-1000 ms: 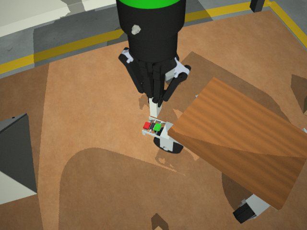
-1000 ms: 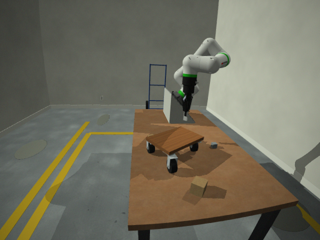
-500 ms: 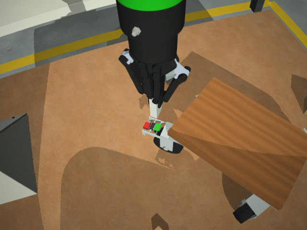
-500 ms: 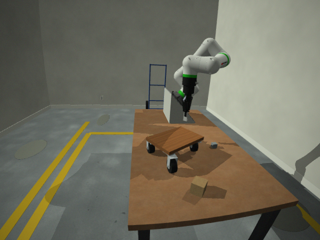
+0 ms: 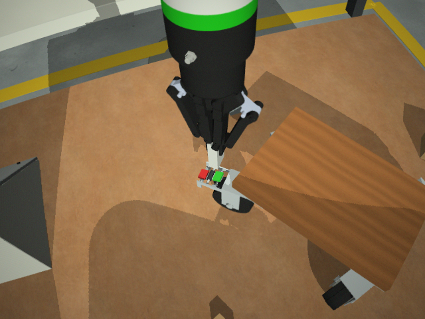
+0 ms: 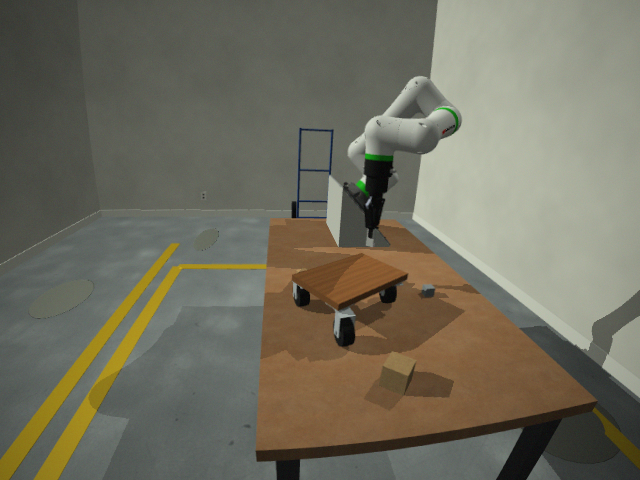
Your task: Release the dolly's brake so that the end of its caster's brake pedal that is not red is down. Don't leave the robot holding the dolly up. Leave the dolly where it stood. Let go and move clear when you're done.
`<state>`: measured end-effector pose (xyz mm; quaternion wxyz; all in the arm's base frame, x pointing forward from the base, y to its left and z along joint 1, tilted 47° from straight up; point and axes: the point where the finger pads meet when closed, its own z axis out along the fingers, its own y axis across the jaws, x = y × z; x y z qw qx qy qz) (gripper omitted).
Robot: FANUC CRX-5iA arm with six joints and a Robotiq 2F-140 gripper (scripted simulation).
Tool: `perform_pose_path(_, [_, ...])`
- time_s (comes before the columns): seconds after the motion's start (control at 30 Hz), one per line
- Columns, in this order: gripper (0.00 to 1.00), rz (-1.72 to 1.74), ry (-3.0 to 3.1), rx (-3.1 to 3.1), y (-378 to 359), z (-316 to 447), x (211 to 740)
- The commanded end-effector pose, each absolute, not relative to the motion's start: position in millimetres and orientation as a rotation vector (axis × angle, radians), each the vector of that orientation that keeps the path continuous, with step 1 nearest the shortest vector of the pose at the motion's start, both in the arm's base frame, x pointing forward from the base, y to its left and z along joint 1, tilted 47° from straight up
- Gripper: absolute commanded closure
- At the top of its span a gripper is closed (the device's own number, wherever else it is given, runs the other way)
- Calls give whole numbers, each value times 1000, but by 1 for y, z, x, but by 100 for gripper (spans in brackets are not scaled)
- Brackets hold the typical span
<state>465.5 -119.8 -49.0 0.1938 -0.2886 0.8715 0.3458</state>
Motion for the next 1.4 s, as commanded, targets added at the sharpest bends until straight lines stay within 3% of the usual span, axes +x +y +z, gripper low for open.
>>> perform_pose_path(0.0, [100, 969, 2445, -809, -115, -54, 467])
perform_pose_path(1.37, [100, 969, 2445, -809, -86, -81, 473])
